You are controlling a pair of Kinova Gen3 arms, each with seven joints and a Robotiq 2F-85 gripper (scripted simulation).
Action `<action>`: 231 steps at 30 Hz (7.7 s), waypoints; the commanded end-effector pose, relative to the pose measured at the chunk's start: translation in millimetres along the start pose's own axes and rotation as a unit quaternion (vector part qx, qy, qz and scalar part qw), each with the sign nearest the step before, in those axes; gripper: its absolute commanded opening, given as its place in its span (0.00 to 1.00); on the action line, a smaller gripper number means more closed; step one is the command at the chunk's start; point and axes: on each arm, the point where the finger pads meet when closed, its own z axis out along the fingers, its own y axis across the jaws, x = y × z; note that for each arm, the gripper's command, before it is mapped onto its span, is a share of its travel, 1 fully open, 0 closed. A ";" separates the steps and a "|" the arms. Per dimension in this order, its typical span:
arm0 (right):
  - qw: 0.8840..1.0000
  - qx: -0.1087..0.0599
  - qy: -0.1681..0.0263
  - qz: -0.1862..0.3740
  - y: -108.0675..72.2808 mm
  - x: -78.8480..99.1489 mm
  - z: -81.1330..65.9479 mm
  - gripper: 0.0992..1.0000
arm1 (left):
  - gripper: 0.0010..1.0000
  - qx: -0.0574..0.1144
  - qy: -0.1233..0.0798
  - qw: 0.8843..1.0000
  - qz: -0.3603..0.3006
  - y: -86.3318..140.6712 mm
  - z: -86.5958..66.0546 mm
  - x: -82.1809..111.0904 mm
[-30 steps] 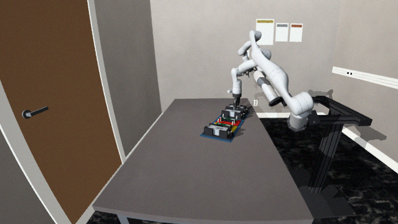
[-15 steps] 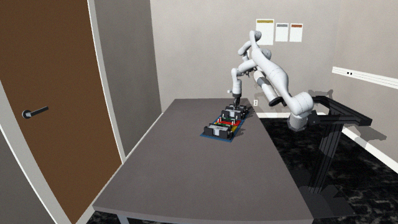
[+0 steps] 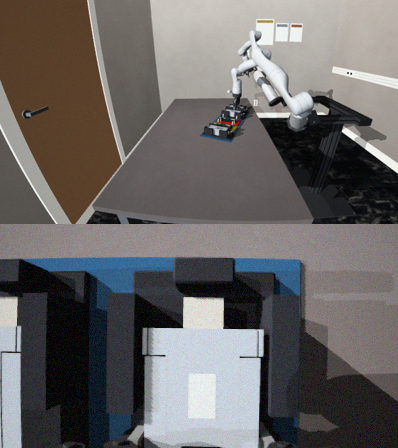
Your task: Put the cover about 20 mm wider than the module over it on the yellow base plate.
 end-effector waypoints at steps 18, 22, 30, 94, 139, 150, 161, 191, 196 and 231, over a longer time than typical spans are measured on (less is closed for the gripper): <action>1.000 0.000 -0.001 0.000 -0.4 -0.3 -0.4 1.00 | 1.00 -0.001 0.001 1.000 0.000 0.5 -1.5 0.6; 1.000 0.000 -0.001 0.000 -0.4 -0.3 -0.4 1.00 | 1.00 -0.001 0.001 1.000 0.000 0.5 -1.5 0.6; 1.000 0.000 -0.001 0.000 -0.4 -0.3 -0.4 1.00 | 1.00 -0.001 0.001 1.000 0.000 0.5 -1.5 0.6; 1.000 0.000 -0.001 0.000 -0.4 -0.3 -0.4 1.00 | 1.00 -0.002 -0.002 1.000 0.003 0.9 -107.7 1.5; 1.000 0.000 -0.001 0.000 -0.4 -0.3 -0.4 1.00 | 1.00 -0.001 -0.001 1.000 0.003 0.6 -91.7 0.5; 1.000 0.000 -0.001 0.000 -0.4 -0.3 -0.4 1.00 | 1.00 -0.001 -0.001 1.000 0.003 0.6 -91.7 0.5; 1.000 0.000 -0.001 0.000 -0.4 -0.3 -0.4 1.00 | 1.00 -0.002 -0.001 1.000 0.003 0.9 -92.3 0.5; 1.000 0.000 -0.001 0.000 -0.4 -0.3 -0.4 1.00 | 1.00 -0.001 -0.001 1.000 0.003 0.6 -71.7 0.5; 1.000 0.000 -0.001 0.000 -0.4 -0.3 -0.4 1.00 | 1.00 -0.001 0.000 1.000 0.002 0.9 -73.4 1.0; 1.000 0.000 -0.001 0.000 -0.4 -0.3 -0.4 1.00 | 1.00 -0.001 0.000 1.000 0.002 0.5 -59.6 0.7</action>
